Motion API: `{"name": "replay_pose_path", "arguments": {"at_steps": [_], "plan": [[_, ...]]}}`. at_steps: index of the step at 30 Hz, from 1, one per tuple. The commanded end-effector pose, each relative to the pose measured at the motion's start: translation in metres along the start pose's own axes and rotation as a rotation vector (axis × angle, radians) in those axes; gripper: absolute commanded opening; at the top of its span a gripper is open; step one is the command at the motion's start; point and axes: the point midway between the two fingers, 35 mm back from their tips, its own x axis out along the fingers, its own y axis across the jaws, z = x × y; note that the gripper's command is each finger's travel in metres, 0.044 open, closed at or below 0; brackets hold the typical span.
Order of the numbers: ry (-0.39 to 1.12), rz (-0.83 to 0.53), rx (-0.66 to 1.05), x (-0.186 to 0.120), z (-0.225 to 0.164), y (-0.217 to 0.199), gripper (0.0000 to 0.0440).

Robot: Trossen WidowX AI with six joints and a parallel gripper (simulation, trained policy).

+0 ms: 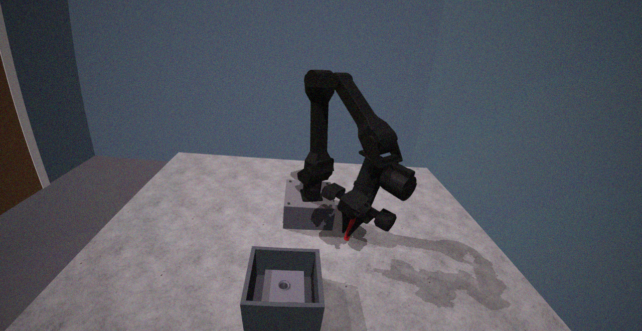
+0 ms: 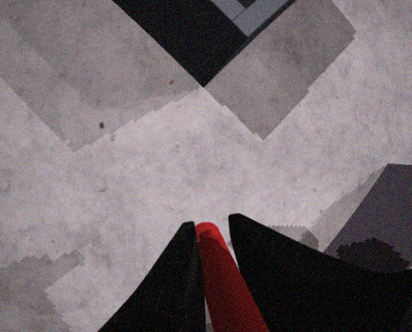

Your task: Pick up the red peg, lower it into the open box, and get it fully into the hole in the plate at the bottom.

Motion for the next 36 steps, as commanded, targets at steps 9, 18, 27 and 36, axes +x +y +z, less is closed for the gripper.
{"name": "replay_pose_path", "arguments": {"at_steps": [9, 18, 27, 36], "plan": [[-0.049, 0.001, 0.007, -0.021, 0.05, -0.004, 0.0], [-0.052, -0.005, 0.06, -0.018, 0.084, -0.013, 0.0], [-0.059, -0.006, 0.12, -0.009, 0.116, -0.024, 0.0], [-0.073, 0.001, 0.188, 0.005, 0.147, -0.033, 0.0]]}}
